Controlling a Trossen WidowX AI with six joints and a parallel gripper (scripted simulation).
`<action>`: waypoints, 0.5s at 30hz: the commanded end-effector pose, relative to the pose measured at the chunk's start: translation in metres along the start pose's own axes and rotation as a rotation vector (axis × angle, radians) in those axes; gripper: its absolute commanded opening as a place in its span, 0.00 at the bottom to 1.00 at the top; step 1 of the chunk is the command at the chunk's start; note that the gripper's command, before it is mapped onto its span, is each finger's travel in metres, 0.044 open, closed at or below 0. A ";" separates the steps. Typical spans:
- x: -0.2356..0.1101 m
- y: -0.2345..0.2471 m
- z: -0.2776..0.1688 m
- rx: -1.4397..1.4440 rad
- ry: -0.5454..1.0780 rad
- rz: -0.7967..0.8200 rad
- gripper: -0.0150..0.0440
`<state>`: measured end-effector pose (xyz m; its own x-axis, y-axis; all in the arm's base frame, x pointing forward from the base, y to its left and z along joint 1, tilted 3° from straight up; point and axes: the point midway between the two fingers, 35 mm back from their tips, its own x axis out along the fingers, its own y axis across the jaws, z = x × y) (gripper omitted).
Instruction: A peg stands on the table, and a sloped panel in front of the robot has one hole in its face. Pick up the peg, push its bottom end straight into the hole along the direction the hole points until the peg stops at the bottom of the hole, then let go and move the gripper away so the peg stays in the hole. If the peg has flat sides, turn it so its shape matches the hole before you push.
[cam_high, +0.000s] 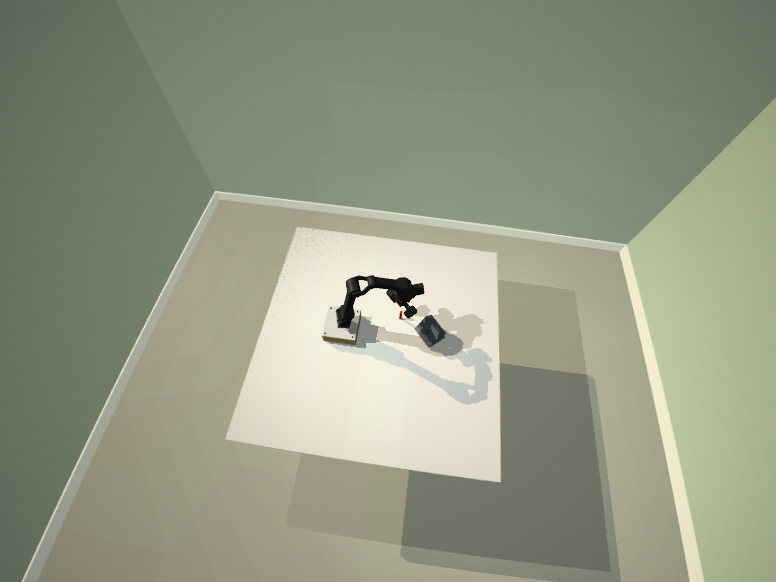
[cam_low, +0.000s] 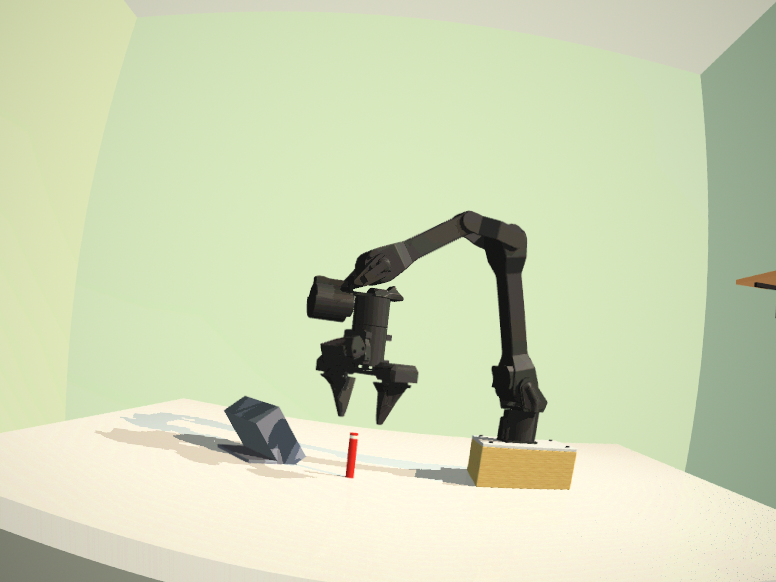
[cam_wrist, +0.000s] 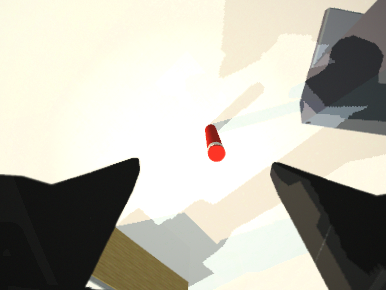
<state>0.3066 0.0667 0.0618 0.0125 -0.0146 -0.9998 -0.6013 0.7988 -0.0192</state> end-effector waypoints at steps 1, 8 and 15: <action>0.003 -0.009 0.000 0.043 0.010 -0.014 1.00; 0.008 -0.009 0.000 0.043 0.010 -0.014 1.00; 0.020 -0.010 0.001 0.043 0.010 -0.014 1.00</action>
<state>0.3162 0.0603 0.0528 0.0319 -0.0243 -0.9992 -0.5699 0.8208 -0.0381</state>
